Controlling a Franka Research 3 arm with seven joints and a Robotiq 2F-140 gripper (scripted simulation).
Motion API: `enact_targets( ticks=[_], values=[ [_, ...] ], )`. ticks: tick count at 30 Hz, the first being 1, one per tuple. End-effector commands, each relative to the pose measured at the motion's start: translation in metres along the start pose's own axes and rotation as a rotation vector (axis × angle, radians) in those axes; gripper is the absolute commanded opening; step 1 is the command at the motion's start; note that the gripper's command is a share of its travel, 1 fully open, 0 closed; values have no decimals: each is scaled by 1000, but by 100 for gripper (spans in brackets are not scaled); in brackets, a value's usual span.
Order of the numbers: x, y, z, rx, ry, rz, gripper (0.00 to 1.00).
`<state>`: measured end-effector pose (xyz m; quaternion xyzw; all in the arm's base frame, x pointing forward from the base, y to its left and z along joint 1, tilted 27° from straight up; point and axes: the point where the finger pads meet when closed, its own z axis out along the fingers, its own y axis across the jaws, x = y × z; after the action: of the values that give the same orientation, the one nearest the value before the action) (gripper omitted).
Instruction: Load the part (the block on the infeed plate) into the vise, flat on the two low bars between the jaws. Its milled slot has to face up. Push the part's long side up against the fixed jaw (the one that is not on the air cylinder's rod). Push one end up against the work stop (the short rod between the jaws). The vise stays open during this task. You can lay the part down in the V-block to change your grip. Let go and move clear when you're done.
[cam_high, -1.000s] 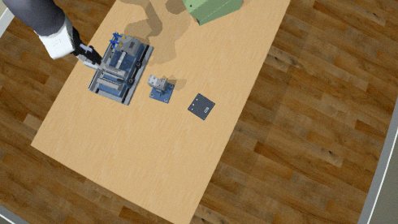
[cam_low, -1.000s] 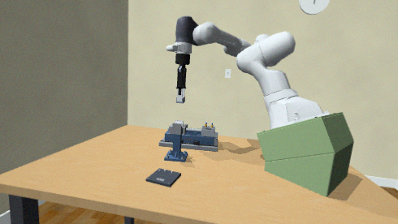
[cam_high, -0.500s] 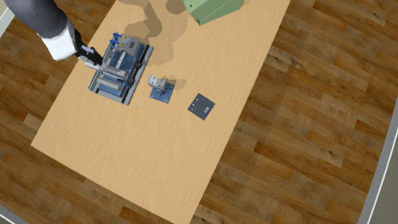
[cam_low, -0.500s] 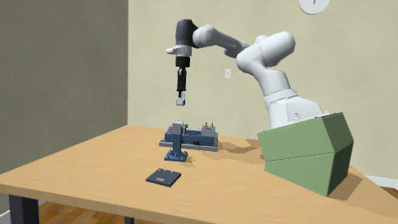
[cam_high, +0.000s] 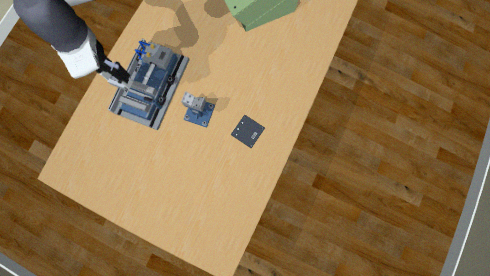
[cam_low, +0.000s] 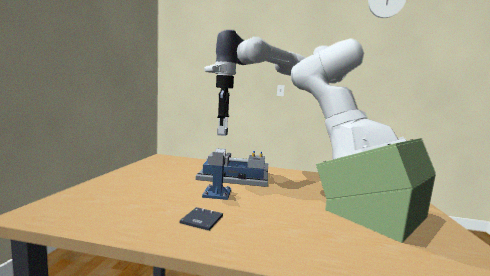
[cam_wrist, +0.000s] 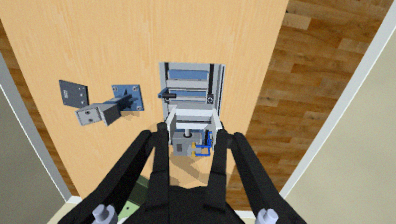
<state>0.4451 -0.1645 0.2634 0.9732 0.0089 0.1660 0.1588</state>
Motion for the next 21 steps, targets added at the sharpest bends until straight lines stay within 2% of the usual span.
enact_targets(
  ticks=[1,21],
  values=[
    [3,-1,6,2,10,-8,0],
    [3,0,38,2,10,-8,0]
  ],
)
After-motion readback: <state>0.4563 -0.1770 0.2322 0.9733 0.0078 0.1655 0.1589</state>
